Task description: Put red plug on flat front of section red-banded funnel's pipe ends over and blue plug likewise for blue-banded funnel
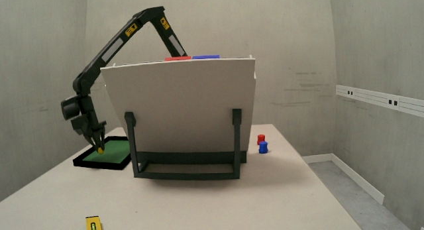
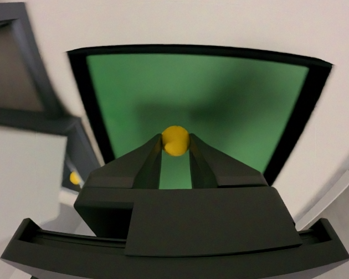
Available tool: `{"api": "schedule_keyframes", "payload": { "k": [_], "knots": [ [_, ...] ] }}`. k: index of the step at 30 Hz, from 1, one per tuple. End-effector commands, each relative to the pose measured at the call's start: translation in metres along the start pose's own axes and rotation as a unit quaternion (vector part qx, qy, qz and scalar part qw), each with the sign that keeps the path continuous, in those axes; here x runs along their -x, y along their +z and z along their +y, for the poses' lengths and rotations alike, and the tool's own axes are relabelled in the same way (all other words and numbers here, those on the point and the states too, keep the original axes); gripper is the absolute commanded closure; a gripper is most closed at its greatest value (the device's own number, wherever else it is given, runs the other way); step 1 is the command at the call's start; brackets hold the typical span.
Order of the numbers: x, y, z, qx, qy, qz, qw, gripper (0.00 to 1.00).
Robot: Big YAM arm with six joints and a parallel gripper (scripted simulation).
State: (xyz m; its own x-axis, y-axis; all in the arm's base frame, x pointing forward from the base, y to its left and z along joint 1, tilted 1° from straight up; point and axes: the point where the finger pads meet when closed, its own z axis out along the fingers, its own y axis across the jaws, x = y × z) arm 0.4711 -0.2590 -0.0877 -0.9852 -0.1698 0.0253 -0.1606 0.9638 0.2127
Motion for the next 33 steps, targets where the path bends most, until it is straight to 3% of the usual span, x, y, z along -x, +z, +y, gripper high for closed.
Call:
{"api": "schedule_keyframes", "payload": {
  "k": [1, 6, 33],
  "knots": [
    [0.013, -0.065, 0.003, -0.021, -0.005, -0.023, 1.000, 1.00],
    [0.011, -0.109, 0.014, -0.019, -0.004, -0.020, 1.000, 1.00],
    [0.011, -0.110, 0.013, -0.018, -0.004, -0.020, 1.000, 1.00]
  ]
}}
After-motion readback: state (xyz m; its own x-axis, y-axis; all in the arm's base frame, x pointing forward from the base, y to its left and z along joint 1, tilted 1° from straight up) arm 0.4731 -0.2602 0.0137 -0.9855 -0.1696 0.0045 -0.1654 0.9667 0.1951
